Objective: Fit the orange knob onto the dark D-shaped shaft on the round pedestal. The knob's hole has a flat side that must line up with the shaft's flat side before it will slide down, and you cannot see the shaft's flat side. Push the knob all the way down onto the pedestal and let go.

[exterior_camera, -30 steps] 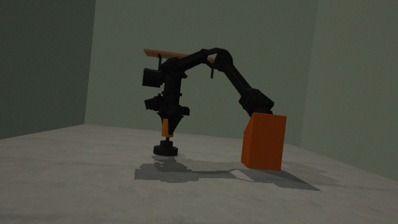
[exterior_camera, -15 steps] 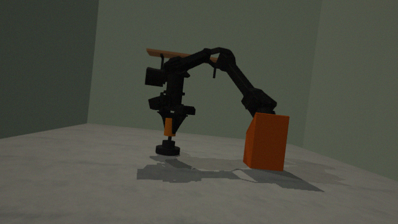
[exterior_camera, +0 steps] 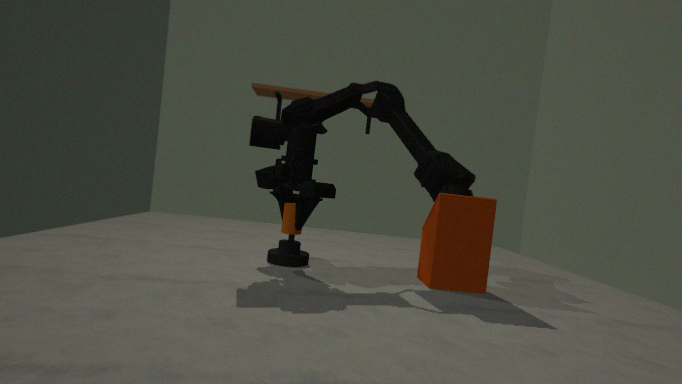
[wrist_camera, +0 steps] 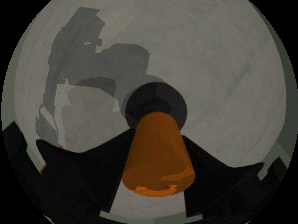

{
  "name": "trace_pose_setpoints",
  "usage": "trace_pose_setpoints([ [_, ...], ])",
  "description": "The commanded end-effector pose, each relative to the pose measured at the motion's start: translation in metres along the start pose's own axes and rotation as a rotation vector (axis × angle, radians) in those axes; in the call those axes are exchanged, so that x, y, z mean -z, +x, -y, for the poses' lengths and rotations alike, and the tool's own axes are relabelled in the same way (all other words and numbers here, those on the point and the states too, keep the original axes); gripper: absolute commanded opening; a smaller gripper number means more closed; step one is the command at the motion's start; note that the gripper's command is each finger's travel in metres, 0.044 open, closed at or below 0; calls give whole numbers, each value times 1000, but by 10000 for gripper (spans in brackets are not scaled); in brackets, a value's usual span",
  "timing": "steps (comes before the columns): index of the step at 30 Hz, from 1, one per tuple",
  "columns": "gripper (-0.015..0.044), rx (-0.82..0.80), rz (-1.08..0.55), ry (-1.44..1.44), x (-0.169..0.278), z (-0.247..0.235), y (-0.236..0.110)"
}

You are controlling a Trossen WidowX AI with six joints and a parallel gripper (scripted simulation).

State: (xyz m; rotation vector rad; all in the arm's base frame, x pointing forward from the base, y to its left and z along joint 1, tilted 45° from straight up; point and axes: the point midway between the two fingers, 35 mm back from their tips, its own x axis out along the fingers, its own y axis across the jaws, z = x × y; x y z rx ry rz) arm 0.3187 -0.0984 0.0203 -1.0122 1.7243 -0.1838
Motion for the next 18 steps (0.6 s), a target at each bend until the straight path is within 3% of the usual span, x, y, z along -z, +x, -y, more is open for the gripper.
trace_pose_setpoints([
  [1,0,-4,-1,-6,1,-3,1],
  [13,0,-4,-1,-14,2,-4,-5],
  [18,0,-4,-1,-156,1,-3,-4],
])
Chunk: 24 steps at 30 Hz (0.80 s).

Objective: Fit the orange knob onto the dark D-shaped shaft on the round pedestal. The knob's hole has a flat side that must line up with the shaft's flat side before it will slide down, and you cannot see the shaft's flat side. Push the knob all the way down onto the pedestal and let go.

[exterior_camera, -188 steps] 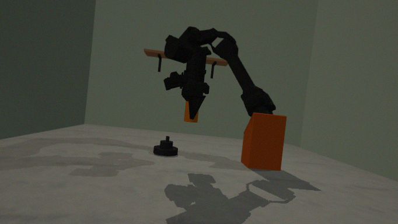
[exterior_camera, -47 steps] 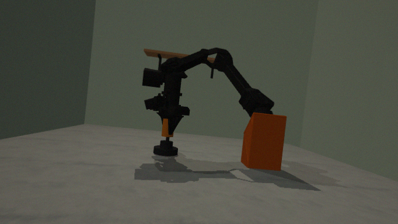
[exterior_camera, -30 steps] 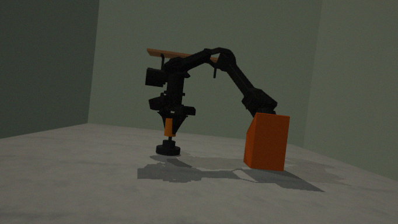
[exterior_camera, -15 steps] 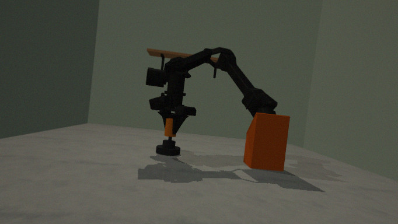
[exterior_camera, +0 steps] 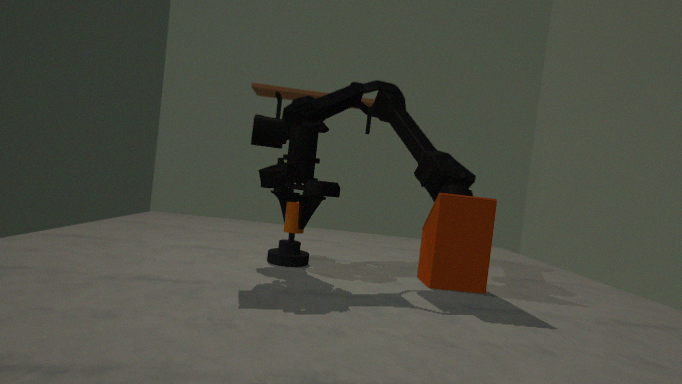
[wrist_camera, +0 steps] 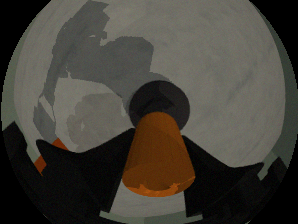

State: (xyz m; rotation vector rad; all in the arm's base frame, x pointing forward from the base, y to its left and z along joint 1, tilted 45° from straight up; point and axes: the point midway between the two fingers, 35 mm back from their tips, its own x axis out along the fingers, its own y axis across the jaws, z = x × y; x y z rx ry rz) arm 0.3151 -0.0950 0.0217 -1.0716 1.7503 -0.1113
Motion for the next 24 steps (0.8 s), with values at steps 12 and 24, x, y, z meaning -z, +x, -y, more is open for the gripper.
trace_pose_setpoints([
  [12,0,0,4,-130,-4,5,-1],
  [24,0,0,4,-130,-5,8,0],
])
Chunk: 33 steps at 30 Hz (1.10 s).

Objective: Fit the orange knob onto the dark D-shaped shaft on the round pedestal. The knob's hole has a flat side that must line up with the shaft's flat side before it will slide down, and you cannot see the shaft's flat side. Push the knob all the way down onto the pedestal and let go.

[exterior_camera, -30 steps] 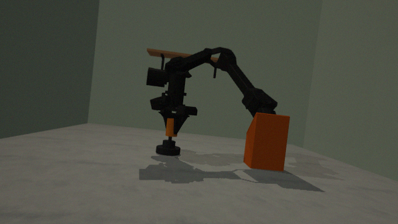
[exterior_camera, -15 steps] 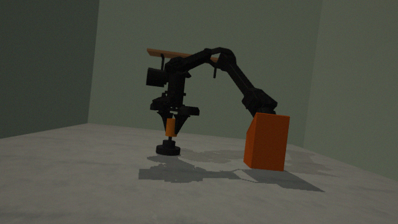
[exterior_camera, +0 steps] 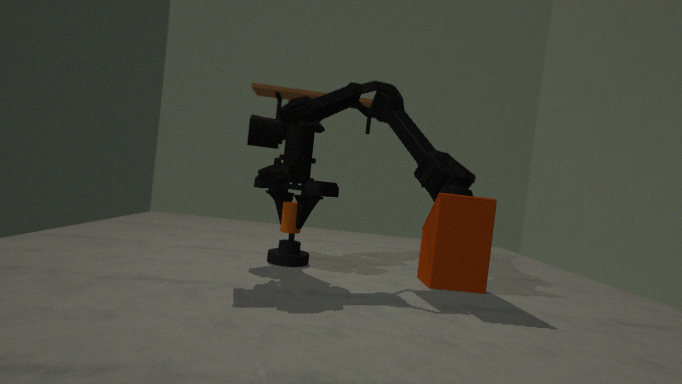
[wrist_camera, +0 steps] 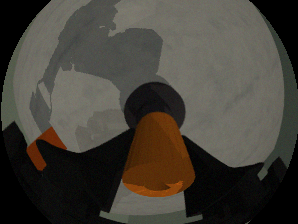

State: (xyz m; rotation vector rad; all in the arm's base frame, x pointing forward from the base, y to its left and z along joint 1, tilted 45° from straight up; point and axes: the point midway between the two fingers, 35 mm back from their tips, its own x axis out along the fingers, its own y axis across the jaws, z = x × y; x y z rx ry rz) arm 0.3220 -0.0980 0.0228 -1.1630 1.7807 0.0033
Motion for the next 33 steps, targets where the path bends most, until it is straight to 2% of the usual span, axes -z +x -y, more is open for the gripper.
trace_pose_setpoints([
  [1,0,3,6,1,-1,1,-1],
  [33,0,3,6,0,1,-5,2],
])
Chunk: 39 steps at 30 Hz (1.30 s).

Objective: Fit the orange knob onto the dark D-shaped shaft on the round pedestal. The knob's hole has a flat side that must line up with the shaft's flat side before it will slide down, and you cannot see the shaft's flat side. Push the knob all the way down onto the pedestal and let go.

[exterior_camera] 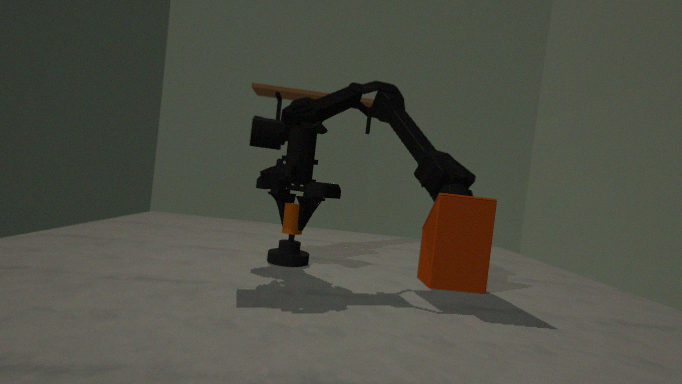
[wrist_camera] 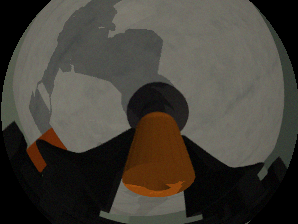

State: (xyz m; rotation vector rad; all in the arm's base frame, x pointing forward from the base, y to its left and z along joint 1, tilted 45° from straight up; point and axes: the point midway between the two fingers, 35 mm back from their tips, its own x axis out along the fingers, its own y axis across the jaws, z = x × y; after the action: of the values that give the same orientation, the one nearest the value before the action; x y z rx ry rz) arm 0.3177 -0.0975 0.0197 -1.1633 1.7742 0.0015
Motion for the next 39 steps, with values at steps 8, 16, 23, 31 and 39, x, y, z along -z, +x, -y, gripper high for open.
trace_pose_setpoints([
  [8,0,0,1,-28,0,1,-4],
  [16,0,0,2,-212,-2,4,-3],
  [23,0,0,2,-211,-4,8,-5],
  [31,0,0,2,-211,-4,7,-4],
  [39,0,0,2,-211,-3,6,-2],
])
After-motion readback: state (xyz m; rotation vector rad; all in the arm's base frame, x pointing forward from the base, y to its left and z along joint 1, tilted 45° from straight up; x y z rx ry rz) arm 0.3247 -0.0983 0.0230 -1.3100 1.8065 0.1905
